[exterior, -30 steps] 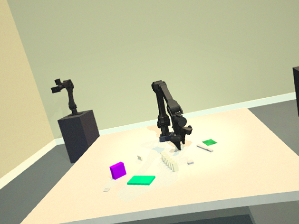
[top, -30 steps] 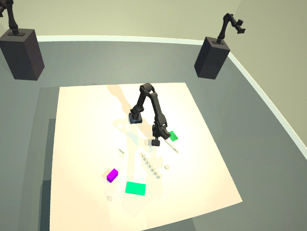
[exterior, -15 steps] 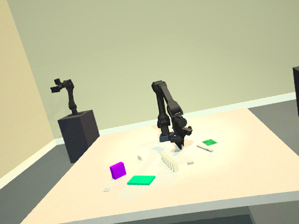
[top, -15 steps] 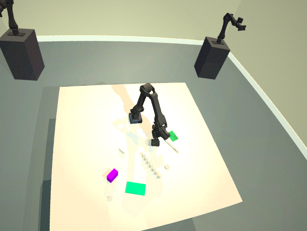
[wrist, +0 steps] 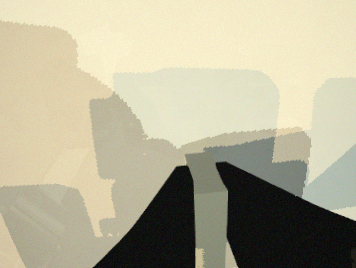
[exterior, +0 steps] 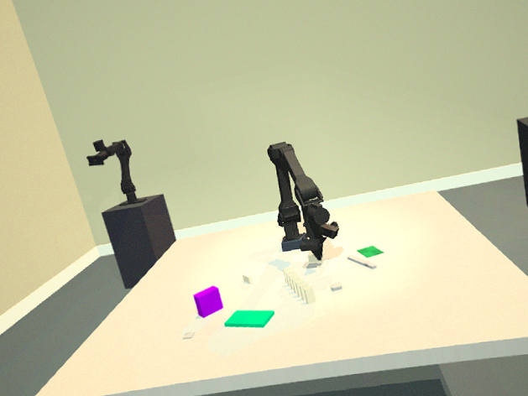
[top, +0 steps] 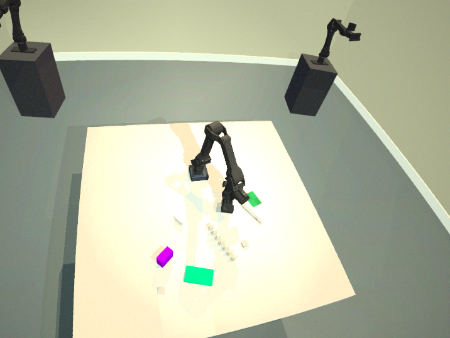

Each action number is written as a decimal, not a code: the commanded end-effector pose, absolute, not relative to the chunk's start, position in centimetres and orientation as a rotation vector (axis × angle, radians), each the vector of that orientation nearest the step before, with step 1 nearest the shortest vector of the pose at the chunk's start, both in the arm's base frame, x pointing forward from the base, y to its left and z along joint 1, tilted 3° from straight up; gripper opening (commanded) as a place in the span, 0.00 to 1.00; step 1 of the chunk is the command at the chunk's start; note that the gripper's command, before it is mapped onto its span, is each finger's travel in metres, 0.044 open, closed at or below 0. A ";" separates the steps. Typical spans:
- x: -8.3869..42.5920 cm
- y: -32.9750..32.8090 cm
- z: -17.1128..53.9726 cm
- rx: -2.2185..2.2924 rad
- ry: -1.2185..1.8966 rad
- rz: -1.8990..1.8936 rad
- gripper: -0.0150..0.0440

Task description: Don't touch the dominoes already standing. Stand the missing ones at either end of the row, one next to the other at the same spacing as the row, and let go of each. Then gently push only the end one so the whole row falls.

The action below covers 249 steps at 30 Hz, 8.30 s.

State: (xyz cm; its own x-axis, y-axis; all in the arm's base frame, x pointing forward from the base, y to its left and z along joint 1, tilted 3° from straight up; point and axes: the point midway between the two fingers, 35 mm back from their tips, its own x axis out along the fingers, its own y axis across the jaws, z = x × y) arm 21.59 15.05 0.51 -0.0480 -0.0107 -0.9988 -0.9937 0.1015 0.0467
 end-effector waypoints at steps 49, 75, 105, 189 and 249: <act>19.1 15.0 14.7 -0.057 1.553 0.017 0.30; 20.1 16.7 10.7 -0.271 0.956 -0.017 0.30; 17.1 16.8 11.1 -0.120 0.288 0.023 0.30; 15.1 16.0 3.3 0.001 0.056 0.028 0.30; 15.4 14.9 5.4 -0.001 0.058 0.030 1.00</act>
